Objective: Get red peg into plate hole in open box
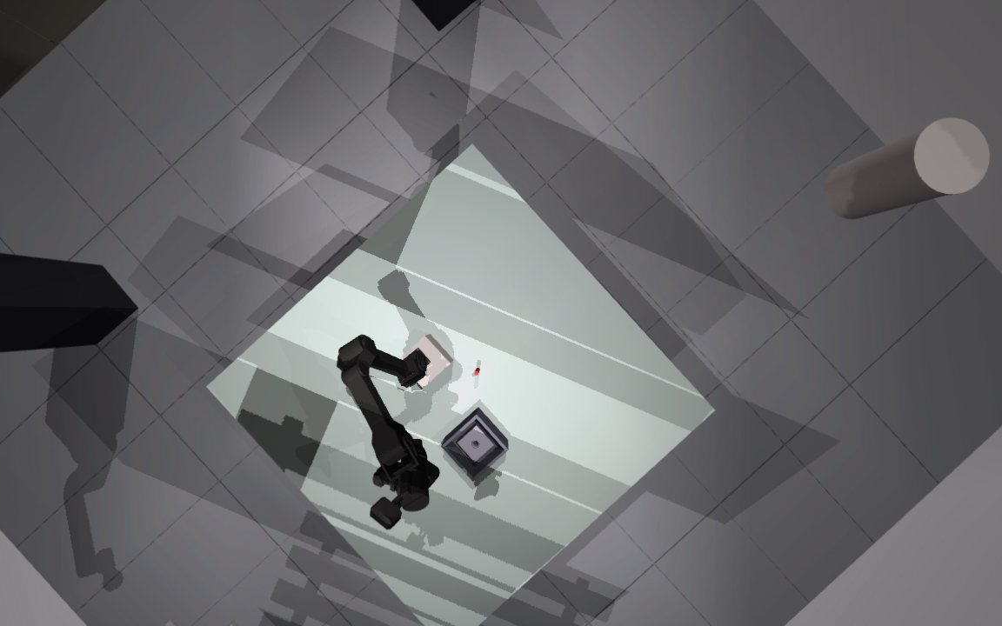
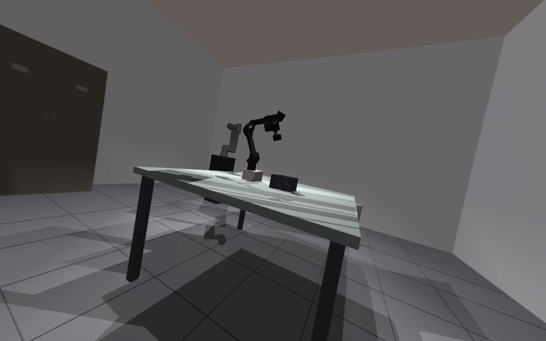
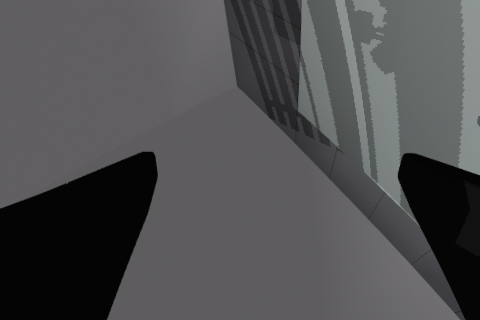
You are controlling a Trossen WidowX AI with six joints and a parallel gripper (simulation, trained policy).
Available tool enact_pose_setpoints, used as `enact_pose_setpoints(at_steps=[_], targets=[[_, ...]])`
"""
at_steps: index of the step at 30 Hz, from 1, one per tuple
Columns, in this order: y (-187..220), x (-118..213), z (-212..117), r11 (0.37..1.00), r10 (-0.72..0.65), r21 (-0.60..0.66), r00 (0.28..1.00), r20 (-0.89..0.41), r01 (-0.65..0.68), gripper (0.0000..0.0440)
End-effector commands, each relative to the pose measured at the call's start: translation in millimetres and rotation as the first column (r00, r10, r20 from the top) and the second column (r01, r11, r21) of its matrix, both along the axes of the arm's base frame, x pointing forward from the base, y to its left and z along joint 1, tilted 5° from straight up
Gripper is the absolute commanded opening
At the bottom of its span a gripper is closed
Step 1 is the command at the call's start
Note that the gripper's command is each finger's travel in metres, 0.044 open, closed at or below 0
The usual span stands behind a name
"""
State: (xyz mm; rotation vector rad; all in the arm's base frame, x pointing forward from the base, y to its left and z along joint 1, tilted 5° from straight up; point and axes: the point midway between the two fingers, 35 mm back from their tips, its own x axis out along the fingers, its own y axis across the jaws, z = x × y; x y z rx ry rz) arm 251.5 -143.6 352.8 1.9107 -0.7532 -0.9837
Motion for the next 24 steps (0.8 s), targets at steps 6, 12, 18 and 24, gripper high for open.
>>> enact_pose_setpoints(at_steps=[6,12,18,24], targets=[[36.0,19.7,-38.1,0.981,0.193,0.056,0.964,-0.184,-0.186,0.044],[66.3,27.4,-67.9,0.942,0.336,0.121,0.889,-0.312,-0.313,0.044],[96.9,28.0,-97.9,0.886,0.463,0.203,0.776,-0.427,-0.417,0.044],[126.5,21.6,-127.7,0.819,0.57,0.299,0.632,-0.525,-0.49,0.044]])
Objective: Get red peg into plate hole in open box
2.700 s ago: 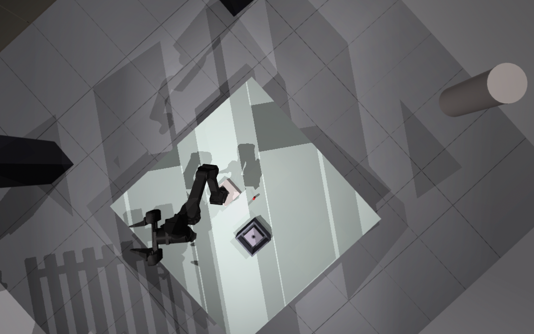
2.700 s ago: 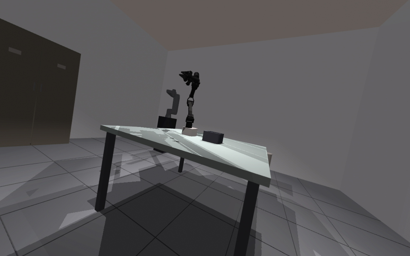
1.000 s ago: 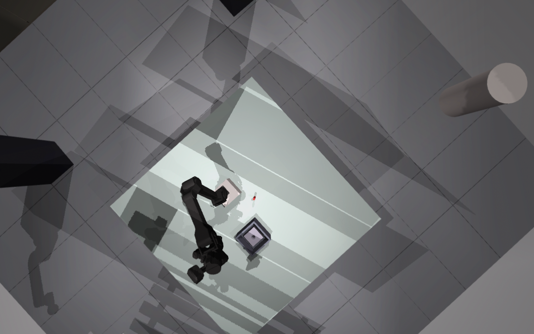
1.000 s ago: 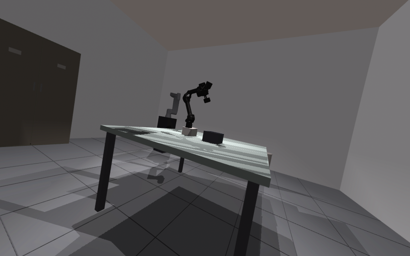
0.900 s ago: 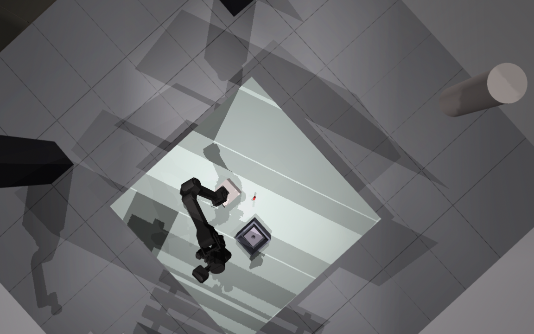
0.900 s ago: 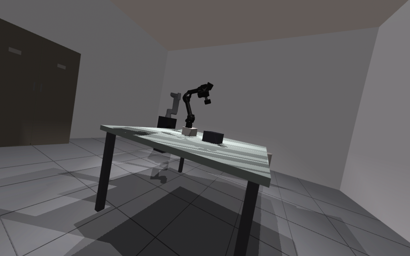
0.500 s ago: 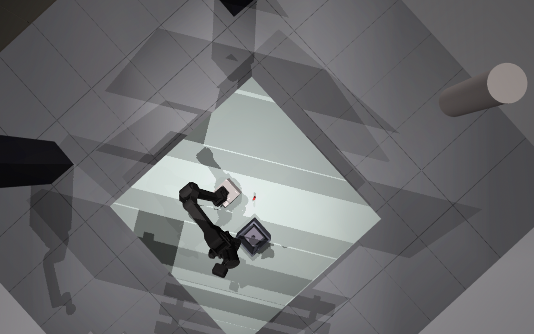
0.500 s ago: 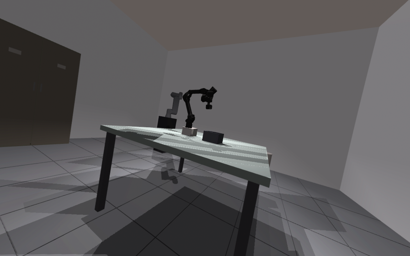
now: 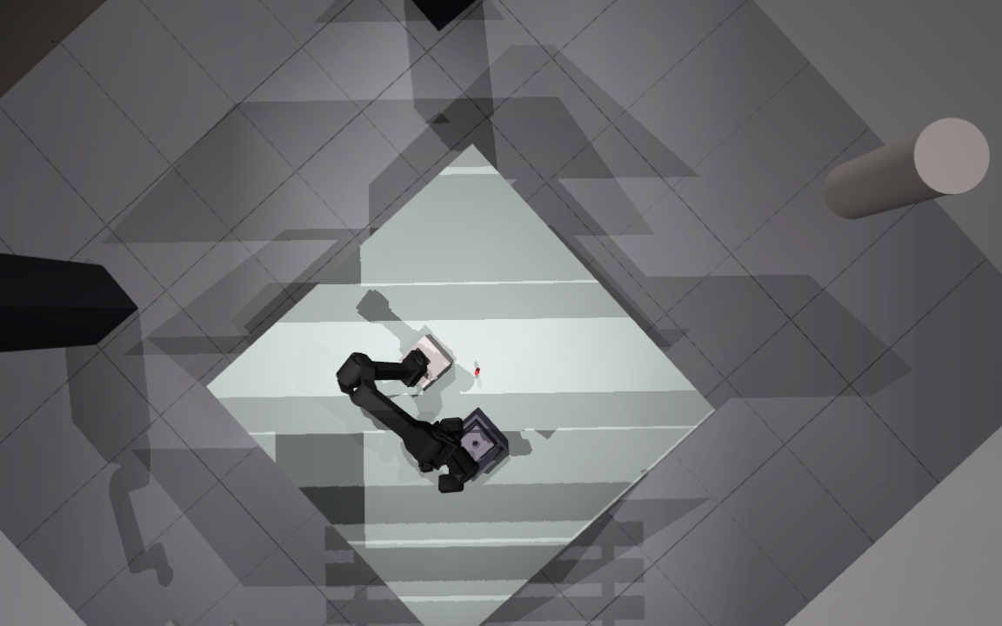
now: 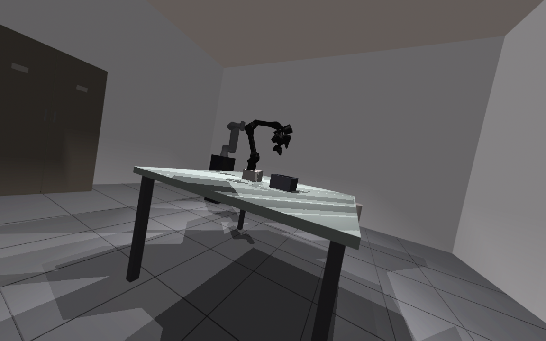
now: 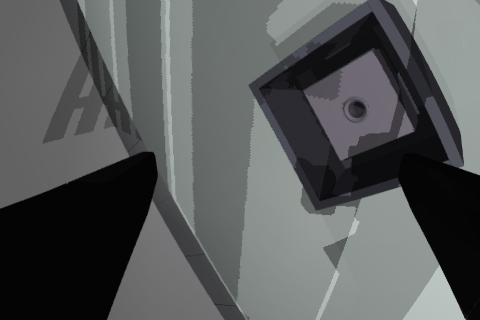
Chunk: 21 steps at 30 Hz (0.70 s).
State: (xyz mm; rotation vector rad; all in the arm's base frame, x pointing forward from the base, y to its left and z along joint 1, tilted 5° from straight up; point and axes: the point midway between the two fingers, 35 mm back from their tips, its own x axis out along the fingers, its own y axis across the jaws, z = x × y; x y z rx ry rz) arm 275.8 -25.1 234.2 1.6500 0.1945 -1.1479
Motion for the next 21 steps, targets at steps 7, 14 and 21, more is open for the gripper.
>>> enact_pose_setpoints(at_steps=[7,14,21], targets=[[39.5,-17.9,-42.4,0.983,0.183,0.055,0.954,-0.237,-0.175,0.044],[66.6,-38.3,-73.9,0.951,0.309,0.118,0.856,-0.415,-0.286,0.044],[86.4,-55.9,-101.8,0.914,0.399,0.18,0.733,-0.55,-0.363,0.044]])
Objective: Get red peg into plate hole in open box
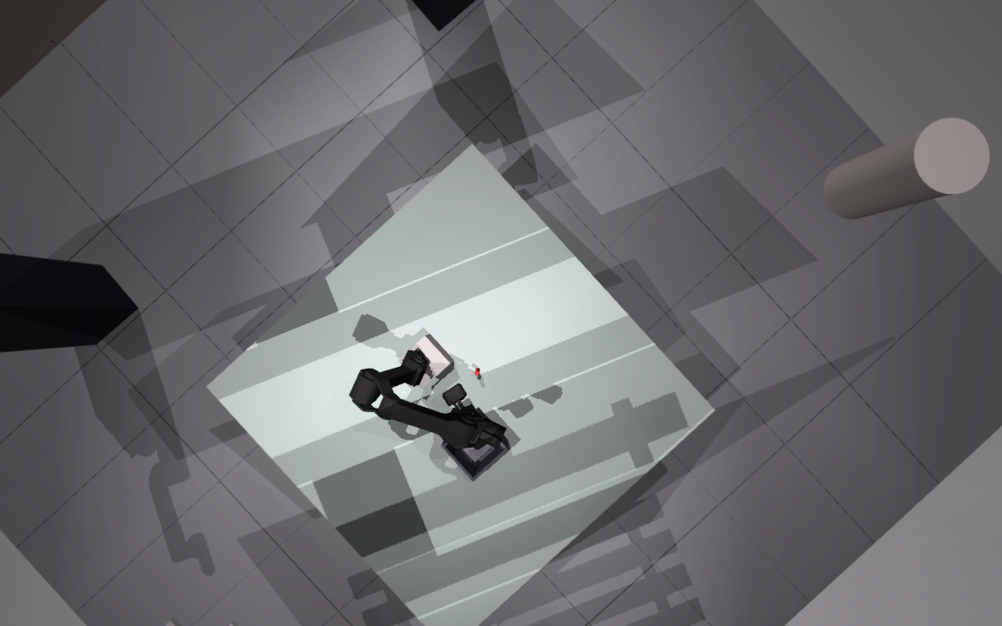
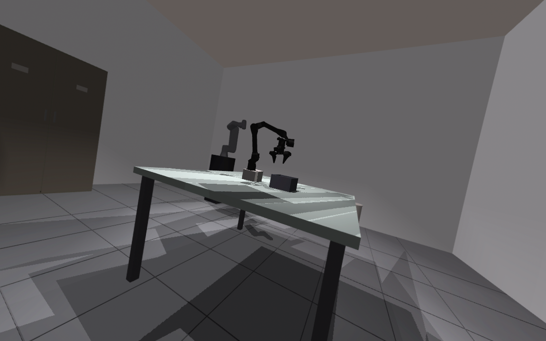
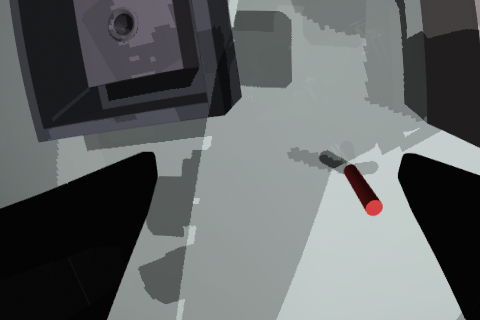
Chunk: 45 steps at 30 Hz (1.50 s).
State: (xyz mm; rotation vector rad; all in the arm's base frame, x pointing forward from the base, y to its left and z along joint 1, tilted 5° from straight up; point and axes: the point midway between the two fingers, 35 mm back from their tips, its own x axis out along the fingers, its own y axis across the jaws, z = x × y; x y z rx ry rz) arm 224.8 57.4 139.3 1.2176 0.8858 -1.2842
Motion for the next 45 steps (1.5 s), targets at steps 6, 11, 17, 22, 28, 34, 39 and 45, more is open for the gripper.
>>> enact_pose_setpoints(at_steps=[6,11,17,22,28,34,39,45], targets=[[15.1,-12.8,-28.1,0.996,0.089,0.013,0.986,-0.145,-0.088,0.044],[22.8,-15.8,-45.7,0.992,0.125,0.028,0.972,-0.198,-0.122,0.044],[32.1,-18.5,-67.6,0.986,0.167,0.048,0.959,-0.231,-0.16,0.044],[40.1,-20.1,-85.6,0.978,0.208,0.065,0.95,-0.234,-0.199,0.044],[49.3,-22.5,-106.9,0.964,0.267,0.082,0.938,-0.219,-0.255,0.044],[56.2,-27.6,-127.2,0.946,0.323,0.096,0.924,-0.204,-0.31,0.044],[59.8,-35.0,-141.2,0.93,0.368,0.105,0.907,-0.203,-0.353,0.043],[60.9,-45.0,-154.1,0.916,0.401,0.124,0.888,-0.226,-0.382,0.0321]])
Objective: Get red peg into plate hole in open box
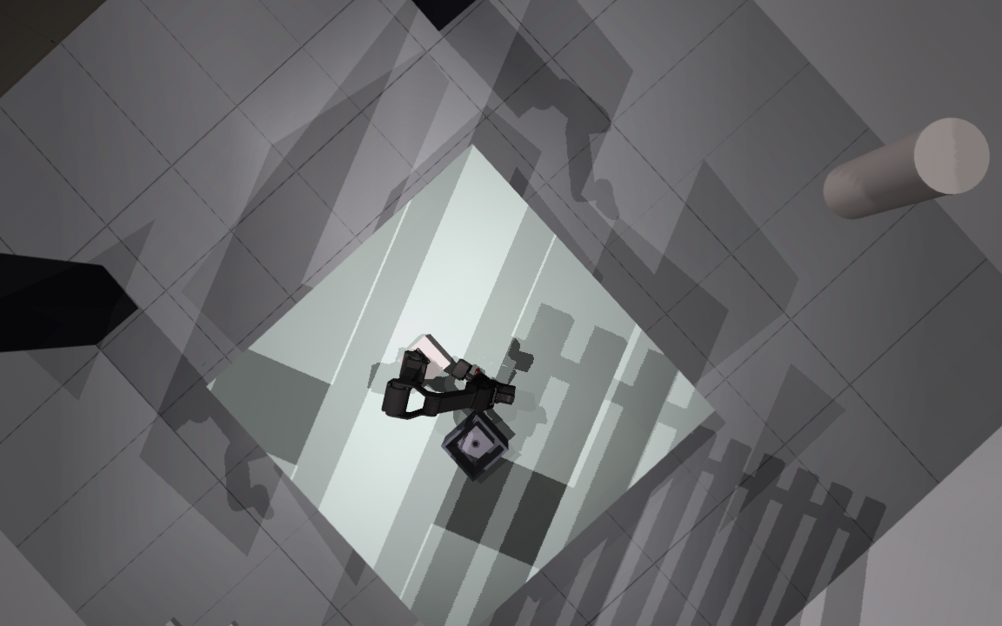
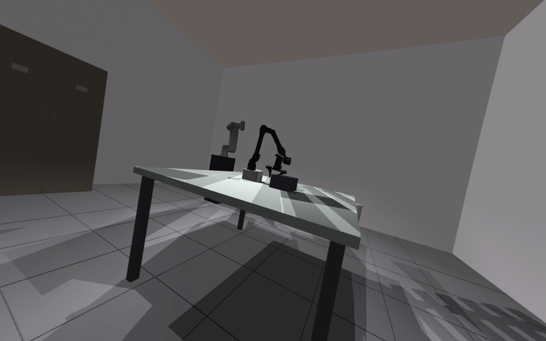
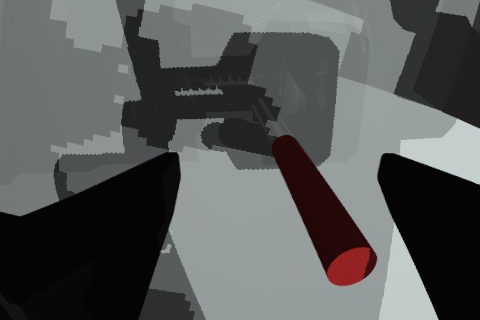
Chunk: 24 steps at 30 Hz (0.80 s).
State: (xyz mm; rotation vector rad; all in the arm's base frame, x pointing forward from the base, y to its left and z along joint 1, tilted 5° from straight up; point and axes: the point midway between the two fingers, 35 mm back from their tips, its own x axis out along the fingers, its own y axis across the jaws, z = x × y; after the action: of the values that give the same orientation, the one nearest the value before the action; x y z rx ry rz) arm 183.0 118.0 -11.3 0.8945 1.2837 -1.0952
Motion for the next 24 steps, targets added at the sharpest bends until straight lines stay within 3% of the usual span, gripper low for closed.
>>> enact_pose_setpoints(at_steps=[1,12,24], targets=[[0.5,-4.4,-4.8,1.0,0.018,0.008,1.0,-0.019,-0.018,0.0297],[4.1,-6.9,-6.6,0.995,0.088,0.063,0.992,-0.088,-0.083,0.0012],[-6.8,3.5,26.6,0.98,0.201,0.014,0.98,-0.007,-0.201,0.0]])
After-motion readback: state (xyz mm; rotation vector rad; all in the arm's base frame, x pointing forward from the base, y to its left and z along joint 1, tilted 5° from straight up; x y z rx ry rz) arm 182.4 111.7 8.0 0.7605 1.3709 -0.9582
